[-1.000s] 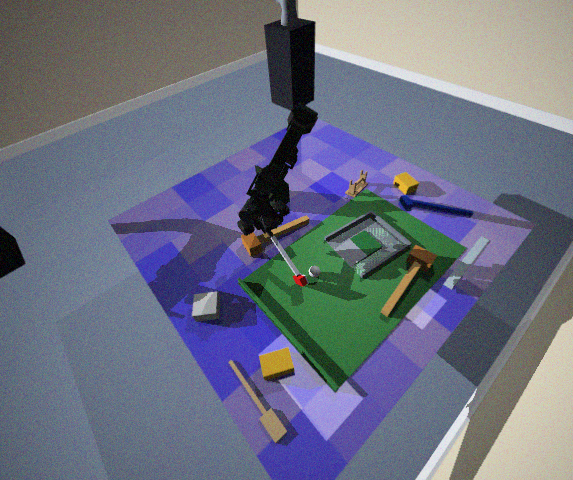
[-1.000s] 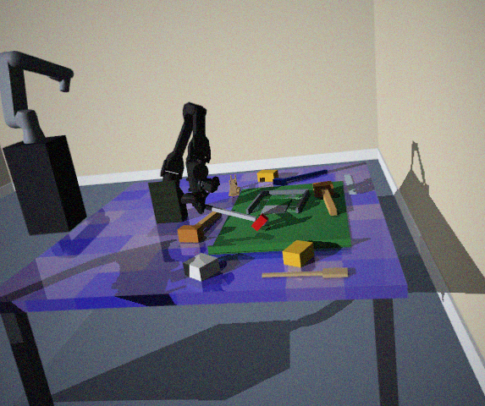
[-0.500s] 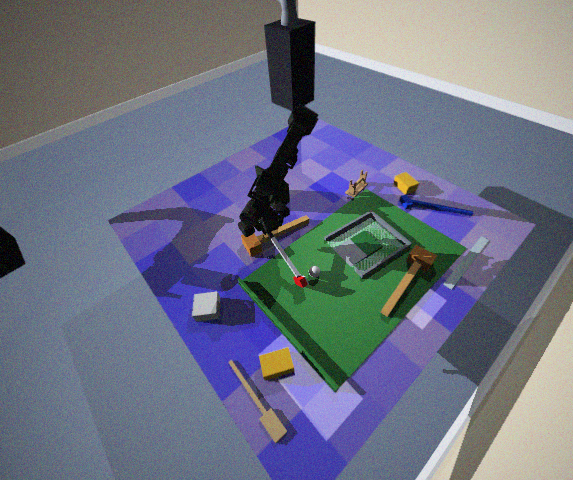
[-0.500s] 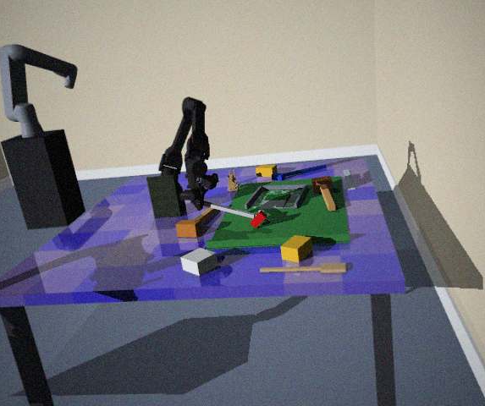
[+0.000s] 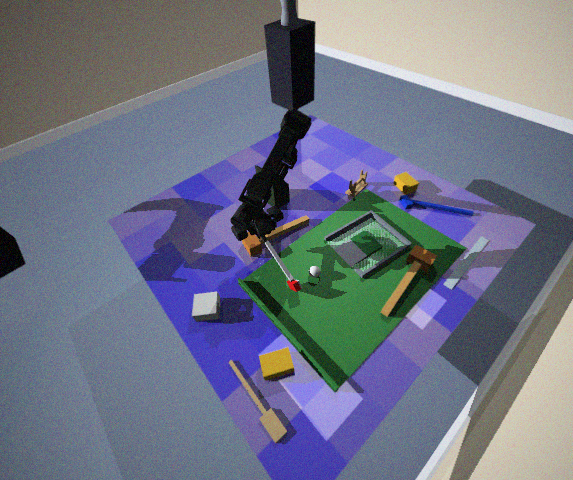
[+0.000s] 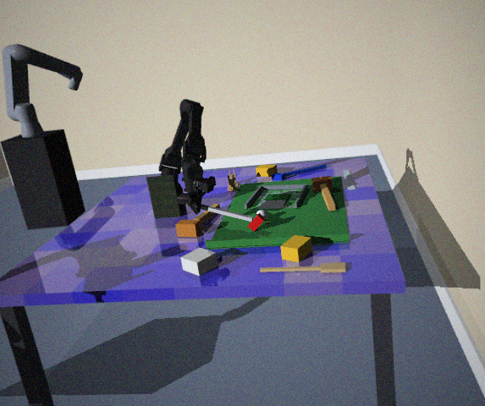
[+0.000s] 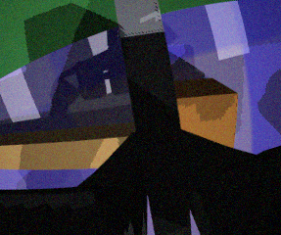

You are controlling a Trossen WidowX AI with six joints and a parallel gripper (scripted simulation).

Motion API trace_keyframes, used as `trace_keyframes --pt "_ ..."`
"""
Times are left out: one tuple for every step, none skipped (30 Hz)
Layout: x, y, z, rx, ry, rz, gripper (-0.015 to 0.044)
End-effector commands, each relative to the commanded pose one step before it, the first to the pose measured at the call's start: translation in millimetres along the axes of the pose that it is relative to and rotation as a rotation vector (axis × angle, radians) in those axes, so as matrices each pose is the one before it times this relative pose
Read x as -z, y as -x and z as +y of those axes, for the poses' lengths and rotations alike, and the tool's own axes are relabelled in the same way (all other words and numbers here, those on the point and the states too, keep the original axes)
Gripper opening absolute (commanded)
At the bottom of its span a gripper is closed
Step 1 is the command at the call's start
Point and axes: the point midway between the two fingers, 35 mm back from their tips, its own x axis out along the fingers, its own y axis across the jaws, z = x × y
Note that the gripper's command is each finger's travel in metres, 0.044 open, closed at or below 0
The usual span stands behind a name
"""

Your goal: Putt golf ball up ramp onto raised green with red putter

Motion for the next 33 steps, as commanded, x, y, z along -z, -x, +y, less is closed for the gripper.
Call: trace_keyframes --pt "-1.84 1.62 -3.88 0.00621 0.0048 -0.00410 0.0000" --pt "0.00 0.00 0.00 0.00000 0.0000 0.00000 0.0000" --pt "0.00 0.00 0.00 0.00000 0.0000 0.00000 0.0000" --pt "1.73 -1.56 2.65 -0.00533 -0.0041 0.00431 0.0000" --pt "0.00 0.00 0.00 0.00000 0.0000 0.00000 0.0000" --pt "0.00 0.00 0.00 0.00000 0.0000 0.00000 0.0000" --pt "-0.56 0.34 2.17 0.00040 -0.0001 -0.00012 0.0000" --pt "-1.58 0.93 6.54 0.00111 -0.0003 -0.00035 0.0000" --pt "-2.30 1.31 10.99 0.00152 -0.0004 -0.00057 0.0000" --pt "-2.29 1.24 13.95 0.00134 -0.0002 -0.00068 0.0000" --pt "-1.59 0.79 14.09 0.00070 0.0000 -0.00060 0.0000" --pt "-0.87 0.34 14.12 0.00006 0.0002 -0.00049 0.0000" --pt "-0.14 -0.08 14.09 -0.00058 0.0004 -0.00034 0.0000" --pt "0.59 -0.50 14.01 -0.00122 0.0006 -0.00016 0.0000" --pt "1.33 -0.90 13.87 -0.00185 0.0007 0.00006 0.0000" --pt "2.06 -1.27 13.63 -0.00246 0.0009 0.00031 0.0000" --pt "2.15 -1.27 10.66 -0.00239 0.0008 0.00044 0.0000" --pt "1.51 -0.87 6.31 -0.00162 0.0005 0.00036 0.0000" --pt "0.54 -0.31 2.09 -0.00057 0.0002 0.00013 0.0000" --pt "0.00 0.00 0.00 0.00000 0.0000 0.00000 0.0000" --pt "0.00 0.00 0.00 0.00000 0.0000 0.00000 0.0000" --pt "0.00 0.00 0.00 0.00000 0.0000 0.00000 0.0000" --pt "0.00 0.00 0.00 0.00000 0.0000 0.00000 0.0000" --pt "-0.13 1.03 -0.08 0.00015 0.0000 -0.00003 0.0000" --pt "-0.25 2.11 -0.15 0.00029 -0.0001 -0.00006 0.0000" --pt "-0.32 2.92 -0.20 0.00038 -0.0001 -0.00007 0.0000" --pt "-0.36 3.83 -0.23 0.00045 -0.0001 -0.00008 0.0000" --pt "-0.36 4.84 -0.24 0.00049 -0.0001 -0.00006 0.0000" --pt "-0.31 5.95 -0.23 0.00048 -0.0001 -0.00003 0.0000" --pt "-0.18 6.85 -0.16 0.00040 -0.0001 0.00002 0.0000" --pt "0.01 7.21 -0.06 0.00025 -0.0001 0.00007 0.0000" --pt "0.21 7.30 0.06 0.00007 0.0000 0.00013 0.0000" --pt "0.42 7.36 0.19 -0.00011 0.0000 0.00018 0.0000"
